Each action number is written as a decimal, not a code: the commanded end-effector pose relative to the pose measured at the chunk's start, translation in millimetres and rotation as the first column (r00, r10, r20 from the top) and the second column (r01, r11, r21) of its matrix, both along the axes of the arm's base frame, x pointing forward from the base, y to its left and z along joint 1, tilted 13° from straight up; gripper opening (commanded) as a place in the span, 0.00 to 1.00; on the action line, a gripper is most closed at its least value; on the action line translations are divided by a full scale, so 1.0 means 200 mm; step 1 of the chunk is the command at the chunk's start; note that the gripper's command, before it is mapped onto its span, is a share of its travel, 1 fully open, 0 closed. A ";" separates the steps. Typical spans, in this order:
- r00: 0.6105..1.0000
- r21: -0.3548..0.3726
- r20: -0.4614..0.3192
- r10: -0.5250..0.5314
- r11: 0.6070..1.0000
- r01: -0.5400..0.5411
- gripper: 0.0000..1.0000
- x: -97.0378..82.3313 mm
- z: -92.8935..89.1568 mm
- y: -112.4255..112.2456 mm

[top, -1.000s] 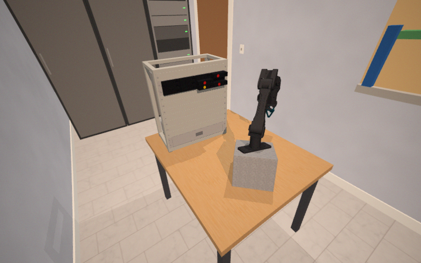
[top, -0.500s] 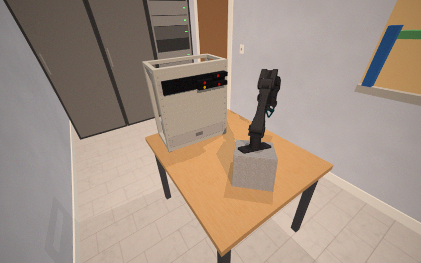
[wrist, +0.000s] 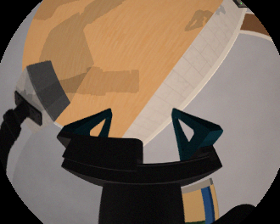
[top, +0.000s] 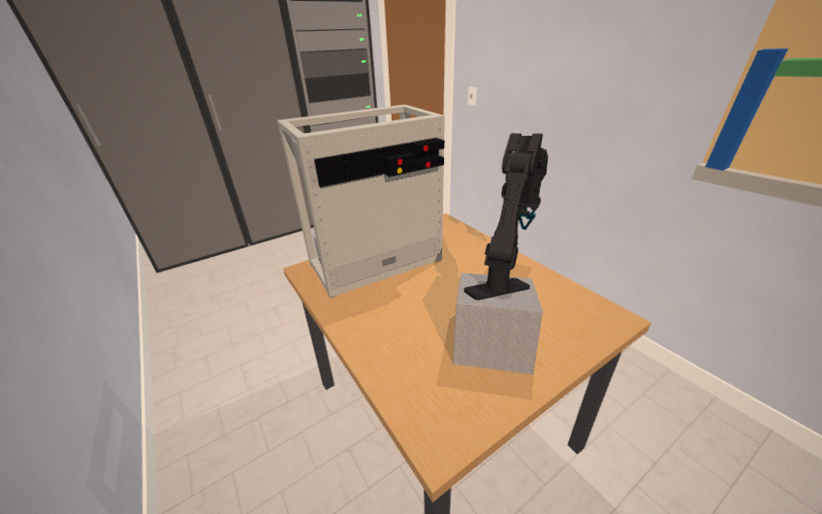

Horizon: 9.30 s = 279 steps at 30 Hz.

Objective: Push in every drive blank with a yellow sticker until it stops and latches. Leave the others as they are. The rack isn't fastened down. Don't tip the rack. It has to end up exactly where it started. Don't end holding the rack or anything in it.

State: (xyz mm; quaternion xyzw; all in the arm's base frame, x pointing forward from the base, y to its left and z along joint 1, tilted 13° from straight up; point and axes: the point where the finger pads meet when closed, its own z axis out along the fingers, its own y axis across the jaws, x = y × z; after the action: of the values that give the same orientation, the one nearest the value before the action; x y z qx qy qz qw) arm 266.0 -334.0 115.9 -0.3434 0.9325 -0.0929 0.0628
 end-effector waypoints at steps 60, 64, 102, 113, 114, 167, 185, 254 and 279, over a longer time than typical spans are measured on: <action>0.388 -0.677 0.619 0.683 0.715 -0.177 1.00 -0.20 0.81 1.62; 0.352 -0.712 0.595 0.722 0.677 -0.185 1.00 -0.17 0.82 1.72; 0.028 -0.857 0.513 0.858 0.514 -0.047 1.00 -0.26 1.06 2.22; 0.019 -0.847 0.529 0.848 0.530 -0.038 1.00 -0.27 1.09 2.21; 0.018 -0.847 0.529 0.848 0.530 -0.038 1.00 -0.27 1.09 2.21; 0.016 -0.835 0.549 0.835 0.550 -0.028 1.00 0.06 1.14 2.53; 0.016 -0.835 0.549 0.835 0.550 -0.028 1.00 0.06 1.14 2.53; 0.012 -0.834 0.551 0.834 0.551 -0.012 1.00 0.05 1.32 2.00; 0.012 -0.836 0.549 0.836 0.549 -0.018 1.00 0.05 1.31 2.00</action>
State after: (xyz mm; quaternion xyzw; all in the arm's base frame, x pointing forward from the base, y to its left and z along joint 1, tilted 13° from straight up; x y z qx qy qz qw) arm 281.8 70.4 364.9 -0.5073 0.4017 -0.5576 0.5199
